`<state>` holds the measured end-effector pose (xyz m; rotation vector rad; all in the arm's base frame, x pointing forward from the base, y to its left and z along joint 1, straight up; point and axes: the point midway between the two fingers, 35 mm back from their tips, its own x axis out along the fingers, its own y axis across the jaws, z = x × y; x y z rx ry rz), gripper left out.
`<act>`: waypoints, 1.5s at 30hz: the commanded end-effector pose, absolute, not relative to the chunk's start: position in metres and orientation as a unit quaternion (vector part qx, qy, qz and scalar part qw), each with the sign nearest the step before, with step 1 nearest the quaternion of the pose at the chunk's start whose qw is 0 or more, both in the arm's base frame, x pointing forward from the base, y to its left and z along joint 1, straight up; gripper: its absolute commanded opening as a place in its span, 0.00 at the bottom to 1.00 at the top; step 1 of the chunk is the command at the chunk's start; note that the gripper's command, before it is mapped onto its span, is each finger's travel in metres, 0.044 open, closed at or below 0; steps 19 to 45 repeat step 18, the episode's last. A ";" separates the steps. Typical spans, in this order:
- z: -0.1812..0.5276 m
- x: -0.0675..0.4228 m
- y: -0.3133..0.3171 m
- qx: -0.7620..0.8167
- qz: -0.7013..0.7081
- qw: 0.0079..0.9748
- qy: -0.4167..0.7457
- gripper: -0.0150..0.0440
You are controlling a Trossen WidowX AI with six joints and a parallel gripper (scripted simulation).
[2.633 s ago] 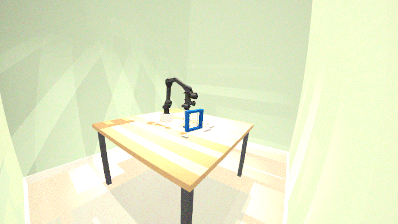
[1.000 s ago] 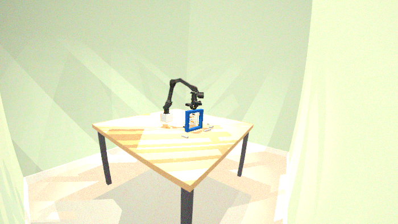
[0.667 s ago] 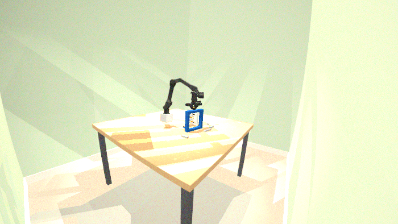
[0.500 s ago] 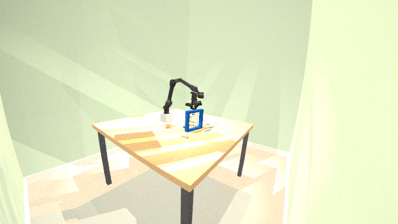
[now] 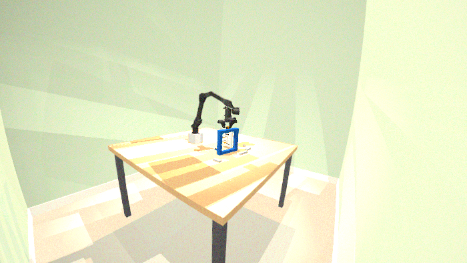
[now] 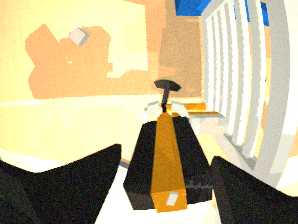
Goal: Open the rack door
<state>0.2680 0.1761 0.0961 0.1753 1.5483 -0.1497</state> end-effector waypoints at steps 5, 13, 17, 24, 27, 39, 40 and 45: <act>0.108 0.269 0.176 0.080 -0.069 0.710 0.696 0.76; 0.119 0.269 0.177 0.080 -0.069 0.710 0.696 0.76; 0.125 0.269 0.177 0.080 -0.069 0.710 0.696 0.76; 0.126 0.269 0.177 0.080 -0.069 0.710 0.696 0.76; 0.126 0.269 0.177 0.080 -0.069 0.710 0.696 0.76; 0.126 0.269 0.177 0.080 -0.069 0.710 0.696 0.76; 0.126 0.269 0.177 0.080 -0.069 0.710 0.696 0.76; 0.126 0.269 0.177 0.080 -0.069 0.710 0.696 0.76</act>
